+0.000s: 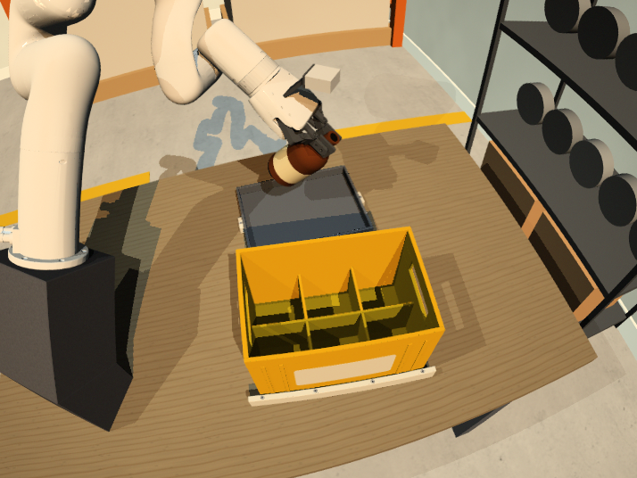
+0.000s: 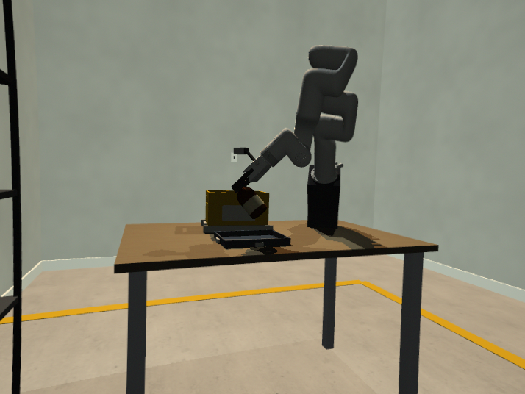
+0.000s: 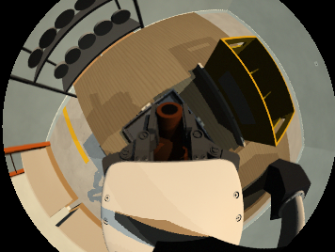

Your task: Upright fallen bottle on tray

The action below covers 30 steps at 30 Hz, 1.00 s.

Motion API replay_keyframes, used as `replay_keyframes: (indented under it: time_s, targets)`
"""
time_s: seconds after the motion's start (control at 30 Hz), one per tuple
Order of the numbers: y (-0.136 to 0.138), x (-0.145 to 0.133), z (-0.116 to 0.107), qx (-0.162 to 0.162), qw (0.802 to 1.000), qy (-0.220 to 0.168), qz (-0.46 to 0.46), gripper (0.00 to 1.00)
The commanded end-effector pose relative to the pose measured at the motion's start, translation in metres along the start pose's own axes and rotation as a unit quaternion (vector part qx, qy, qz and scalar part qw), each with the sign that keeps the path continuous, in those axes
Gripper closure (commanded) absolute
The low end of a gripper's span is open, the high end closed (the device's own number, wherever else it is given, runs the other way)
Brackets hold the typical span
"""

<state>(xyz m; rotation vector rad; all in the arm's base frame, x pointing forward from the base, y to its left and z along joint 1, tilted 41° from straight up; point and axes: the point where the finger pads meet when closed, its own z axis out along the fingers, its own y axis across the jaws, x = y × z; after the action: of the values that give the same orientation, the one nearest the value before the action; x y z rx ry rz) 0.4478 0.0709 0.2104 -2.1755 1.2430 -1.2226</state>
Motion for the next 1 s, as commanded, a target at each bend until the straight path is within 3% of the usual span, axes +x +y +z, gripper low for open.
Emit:
replay_keyframes:
  time_s: [0.0, 0.37, 0.97]
  targets:
    - [-0.0006, 0.0006, -0.0004, 0.001, 1.0, 0.009, 0.001, 1.0]
    - [-0.001, 0.0002, -0.002, 0.003, 0.999, 0.032, 0.0, 1.0]
    - [-0.001, 0.0002, -0.0021, 0.003, 0.999, 0.034, 0.0, 1.0]
